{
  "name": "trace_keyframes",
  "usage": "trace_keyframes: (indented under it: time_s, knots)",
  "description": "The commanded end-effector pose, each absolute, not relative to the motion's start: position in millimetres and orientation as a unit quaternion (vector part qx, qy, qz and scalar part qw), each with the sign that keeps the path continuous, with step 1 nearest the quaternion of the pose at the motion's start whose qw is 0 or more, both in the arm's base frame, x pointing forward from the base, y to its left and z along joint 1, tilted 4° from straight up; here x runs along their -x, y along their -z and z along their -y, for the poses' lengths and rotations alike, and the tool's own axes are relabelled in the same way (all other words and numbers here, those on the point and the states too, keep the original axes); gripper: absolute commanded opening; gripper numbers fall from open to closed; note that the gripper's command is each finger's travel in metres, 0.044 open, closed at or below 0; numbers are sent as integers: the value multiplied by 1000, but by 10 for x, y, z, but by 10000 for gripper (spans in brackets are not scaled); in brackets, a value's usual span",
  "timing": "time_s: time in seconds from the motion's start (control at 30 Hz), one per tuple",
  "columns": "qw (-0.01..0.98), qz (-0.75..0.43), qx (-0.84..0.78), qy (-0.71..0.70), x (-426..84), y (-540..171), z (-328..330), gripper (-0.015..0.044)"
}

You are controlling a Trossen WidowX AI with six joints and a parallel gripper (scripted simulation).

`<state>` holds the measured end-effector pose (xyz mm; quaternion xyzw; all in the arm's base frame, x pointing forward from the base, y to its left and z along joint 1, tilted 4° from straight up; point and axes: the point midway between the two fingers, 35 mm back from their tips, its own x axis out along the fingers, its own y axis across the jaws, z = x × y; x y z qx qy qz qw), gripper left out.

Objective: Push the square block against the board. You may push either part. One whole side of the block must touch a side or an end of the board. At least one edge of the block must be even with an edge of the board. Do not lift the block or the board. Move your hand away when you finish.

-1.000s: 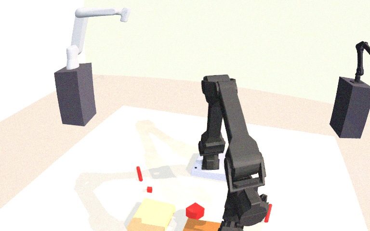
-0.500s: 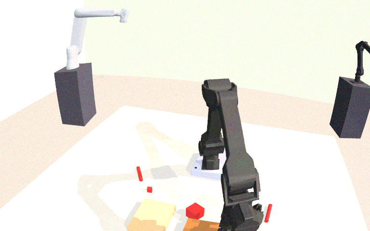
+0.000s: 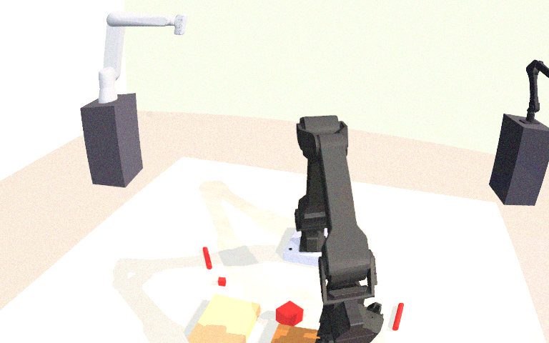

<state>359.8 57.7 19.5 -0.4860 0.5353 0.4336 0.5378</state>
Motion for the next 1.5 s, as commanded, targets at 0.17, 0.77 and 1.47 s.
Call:
trace_keyframes:
  time_s: [0.17, 0.77, 1.47]
  knots:
    - [535, -538, 486, -433, -3567, -182, -462, 0]
    - [534, -539, 487, -433, -3540, -190, -291, 0]
    - [534, -539, 487, -433, -3501, -199, -108, 0]
